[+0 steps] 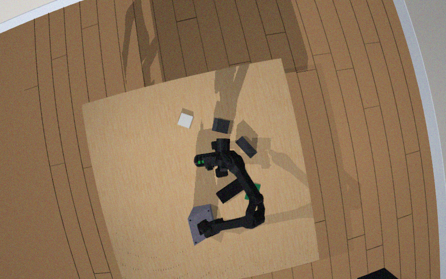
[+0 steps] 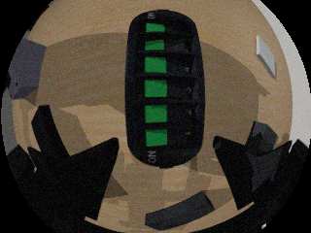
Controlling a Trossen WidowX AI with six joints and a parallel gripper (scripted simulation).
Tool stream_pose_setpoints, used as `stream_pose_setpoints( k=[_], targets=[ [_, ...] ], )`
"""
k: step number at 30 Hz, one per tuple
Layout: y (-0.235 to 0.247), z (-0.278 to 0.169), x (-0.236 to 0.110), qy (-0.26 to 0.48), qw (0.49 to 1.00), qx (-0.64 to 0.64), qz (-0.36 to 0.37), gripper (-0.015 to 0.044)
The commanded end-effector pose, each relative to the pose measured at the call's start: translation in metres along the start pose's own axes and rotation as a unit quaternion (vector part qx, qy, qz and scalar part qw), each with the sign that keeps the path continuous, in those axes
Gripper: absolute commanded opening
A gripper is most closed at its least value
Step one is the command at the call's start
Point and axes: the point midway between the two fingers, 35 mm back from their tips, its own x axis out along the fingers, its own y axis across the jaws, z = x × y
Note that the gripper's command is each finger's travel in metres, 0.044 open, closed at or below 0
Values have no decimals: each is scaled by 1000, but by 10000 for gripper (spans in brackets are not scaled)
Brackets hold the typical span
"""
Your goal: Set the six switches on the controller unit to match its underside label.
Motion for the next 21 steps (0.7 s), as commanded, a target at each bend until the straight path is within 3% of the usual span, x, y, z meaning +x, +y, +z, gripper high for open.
stream_pose_setpoints(
  k=[1, 4, 9, 21],
  targets=[
    [2, 1, 7, -2, 1000, -5, 4, 440],
    [2, 1, 7, -2, 1000, -5, 4, 361],
    [2, 1, 7, -2, 1000, -5, 4, 328],
    [2, 1, 6, -2, 1000, -5, 4, 326]
  ],
)
